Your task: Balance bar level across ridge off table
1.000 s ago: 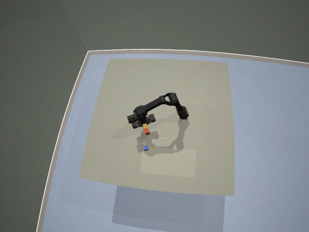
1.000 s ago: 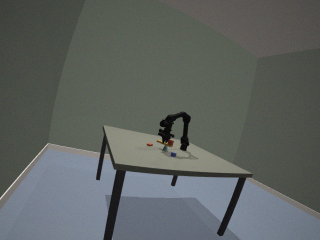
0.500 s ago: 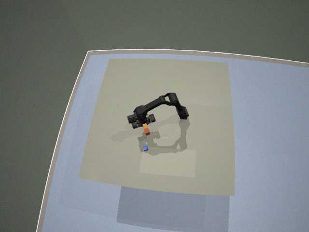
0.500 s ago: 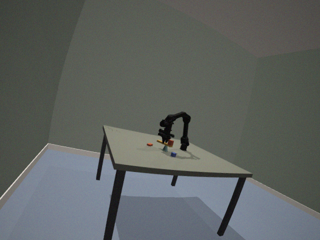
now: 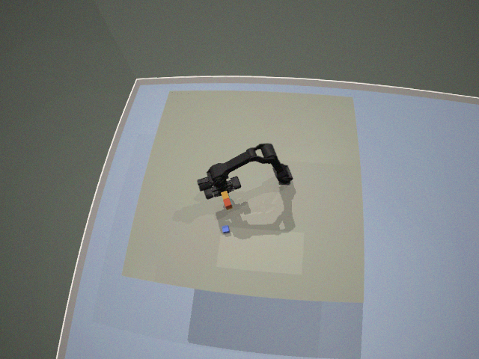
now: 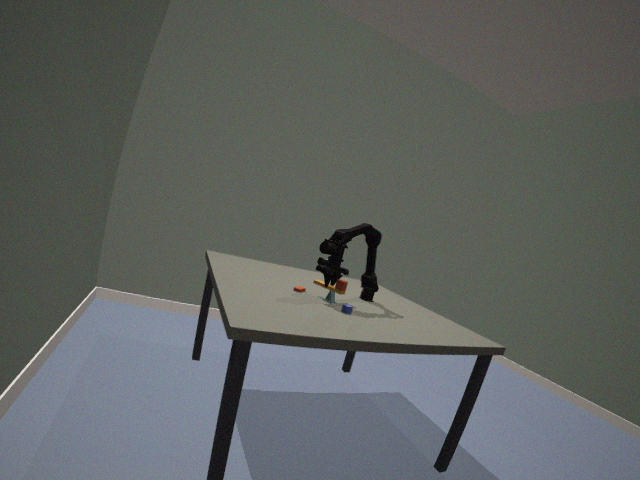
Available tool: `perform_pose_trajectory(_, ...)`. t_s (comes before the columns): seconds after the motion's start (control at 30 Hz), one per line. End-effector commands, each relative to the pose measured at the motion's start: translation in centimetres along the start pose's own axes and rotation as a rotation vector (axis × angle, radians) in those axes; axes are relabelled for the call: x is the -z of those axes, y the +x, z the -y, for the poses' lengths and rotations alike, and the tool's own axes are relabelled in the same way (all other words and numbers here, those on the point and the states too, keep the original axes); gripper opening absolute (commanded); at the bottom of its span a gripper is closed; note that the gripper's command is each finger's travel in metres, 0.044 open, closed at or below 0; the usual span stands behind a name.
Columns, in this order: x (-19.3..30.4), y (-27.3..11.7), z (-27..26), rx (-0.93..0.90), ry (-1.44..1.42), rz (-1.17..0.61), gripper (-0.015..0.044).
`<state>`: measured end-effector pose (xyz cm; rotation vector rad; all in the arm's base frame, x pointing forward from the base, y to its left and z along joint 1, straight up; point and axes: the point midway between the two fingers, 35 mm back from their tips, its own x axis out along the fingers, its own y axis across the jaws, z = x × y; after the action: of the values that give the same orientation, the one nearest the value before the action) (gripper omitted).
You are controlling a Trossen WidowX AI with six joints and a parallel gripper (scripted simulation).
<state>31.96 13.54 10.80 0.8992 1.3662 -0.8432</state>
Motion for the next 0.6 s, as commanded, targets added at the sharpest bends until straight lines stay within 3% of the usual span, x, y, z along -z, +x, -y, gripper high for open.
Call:
perform_pose_trajectory(0.0,0.00,0.03,0.01,0.001,0.000,0.000,0.0185)
perform_pose_trajectory(0.37,0.00,0.03,0.01,0.001,0.000,0.000,0.0185)
perform_pose_trajectory(0.57,0.00,0.03,0.01,0.001,0.000,0.000,0.0342)
